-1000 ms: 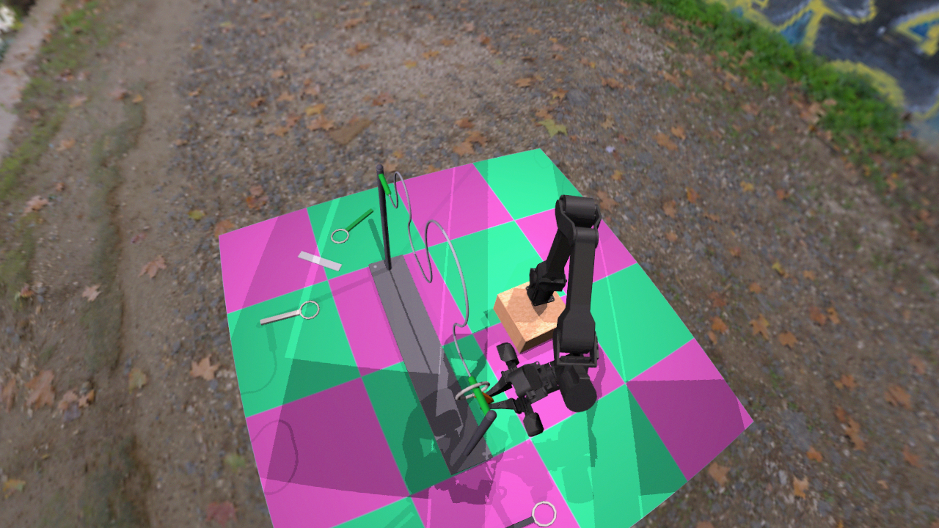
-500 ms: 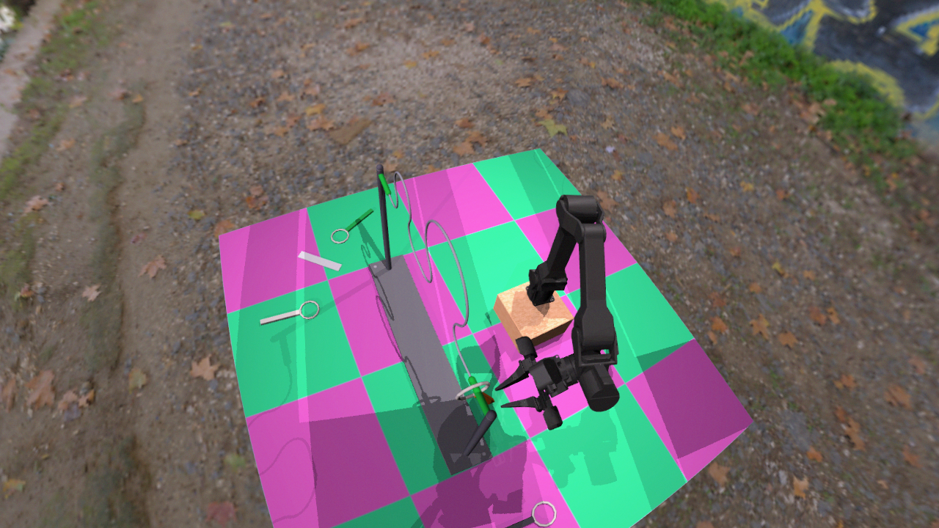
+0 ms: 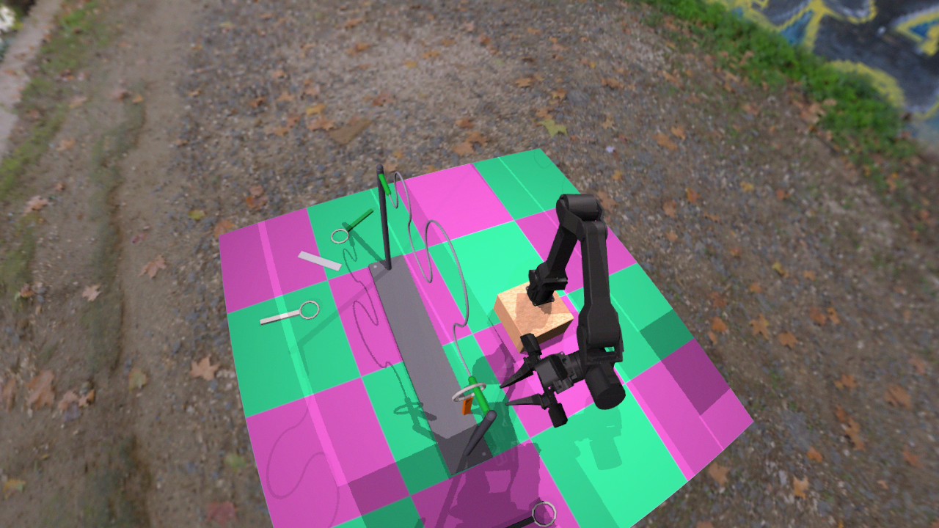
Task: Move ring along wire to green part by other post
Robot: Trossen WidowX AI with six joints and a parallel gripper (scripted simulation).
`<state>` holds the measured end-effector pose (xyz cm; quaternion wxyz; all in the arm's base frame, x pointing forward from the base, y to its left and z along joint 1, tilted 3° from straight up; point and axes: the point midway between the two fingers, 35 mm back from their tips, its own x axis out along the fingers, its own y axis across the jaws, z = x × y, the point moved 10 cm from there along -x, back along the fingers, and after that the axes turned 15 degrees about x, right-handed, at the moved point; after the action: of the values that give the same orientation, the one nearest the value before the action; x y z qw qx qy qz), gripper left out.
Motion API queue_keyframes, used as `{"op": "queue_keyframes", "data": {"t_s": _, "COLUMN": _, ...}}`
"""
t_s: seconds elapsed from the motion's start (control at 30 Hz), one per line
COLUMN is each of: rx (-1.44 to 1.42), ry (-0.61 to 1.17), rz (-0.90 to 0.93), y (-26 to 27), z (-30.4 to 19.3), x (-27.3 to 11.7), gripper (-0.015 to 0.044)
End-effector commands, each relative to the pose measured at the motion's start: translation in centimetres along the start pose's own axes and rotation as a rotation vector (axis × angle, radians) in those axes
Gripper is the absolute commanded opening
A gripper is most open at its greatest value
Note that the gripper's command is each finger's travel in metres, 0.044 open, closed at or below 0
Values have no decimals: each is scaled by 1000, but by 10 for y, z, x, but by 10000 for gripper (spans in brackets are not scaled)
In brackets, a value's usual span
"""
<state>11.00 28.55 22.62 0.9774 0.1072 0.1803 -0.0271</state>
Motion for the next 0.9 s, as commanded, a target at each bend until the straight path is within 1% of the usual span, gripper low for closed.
{"op": "queue_keyframes", "data": {"t_s": 0.0, "rx": 7, "ry": -3, "rz": 0, "y": 0, "z": 1, "x": -1, "gripper": 160}}
{"op": "queue_keyframes", "data": {"t_s": 0.53, "rx": 7, "ry": -3, "rz": 0, "y": 0, "z": 1, "x": -1, "gripper": 160}}
{"op": "queue_keyframes", "data": {"t_s": 0.6, "rx": 2, "ry": 2, "rz": -1, "y": 1, "z": 0, "x": -7, "gripper": 213}}
{"op": "queue_keyframes", "data": {"t_s": 0.73, "rx": 1, "ry": -2, "rz": 2, "y": -1, "z": 1, "x": -42, "gripper": 318}}
{"op": "queue_keyframes", "data": {"t_s": 0.87, "rx": 1, "ry": -3, "rz": 3, "y": -1, "z": 2, "x": -43, "gripper": 422}}
